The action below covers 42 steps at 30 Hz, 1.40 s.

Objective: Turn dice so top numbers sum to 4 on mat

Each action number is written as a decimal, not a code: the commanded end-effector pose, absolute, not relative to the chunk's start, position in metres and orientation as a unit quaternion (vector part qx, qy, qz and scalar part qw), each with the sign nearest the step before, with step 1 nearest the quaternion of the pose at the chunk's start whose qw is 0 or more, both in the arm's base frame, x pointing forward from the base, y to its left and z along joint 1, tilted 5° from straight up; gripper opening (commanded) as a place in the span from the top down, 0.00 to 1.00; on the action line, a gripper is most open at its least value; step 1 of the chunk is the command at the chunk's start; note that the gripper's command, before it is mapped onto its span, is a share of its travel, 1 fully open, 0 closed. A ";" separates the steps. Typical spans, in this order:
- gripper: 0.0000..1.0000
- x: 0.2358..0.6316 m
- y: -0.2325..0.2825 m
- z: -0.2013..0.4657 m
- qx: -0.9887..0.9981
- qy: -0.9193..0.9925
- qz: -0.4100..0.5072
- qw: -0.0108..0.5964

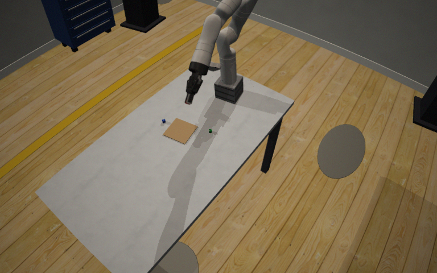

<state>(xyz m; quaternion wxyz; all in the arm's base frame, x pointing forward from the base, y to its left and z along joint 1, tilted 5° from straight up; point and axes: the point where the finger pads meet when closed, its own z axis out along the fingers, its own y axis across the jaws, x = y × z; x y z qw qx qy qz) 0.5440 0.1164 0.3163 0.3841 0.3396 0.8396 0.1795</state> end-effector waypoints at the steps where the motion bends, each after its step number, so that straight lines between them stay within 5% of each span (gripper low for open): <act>1: 0.89 0.537 0.132 0.340 0.352 0.825 0.214 0.386; 9: 0.89 0.538 0.109 0.396 0.505 0.706 0.330 0.371; 17: 0.89 0.537 0.065 0.431 0.664 0.527 0.441 0.294; 42: 0.89 0.535 -0.039 0.363 0.880 0.031 0.474 0.017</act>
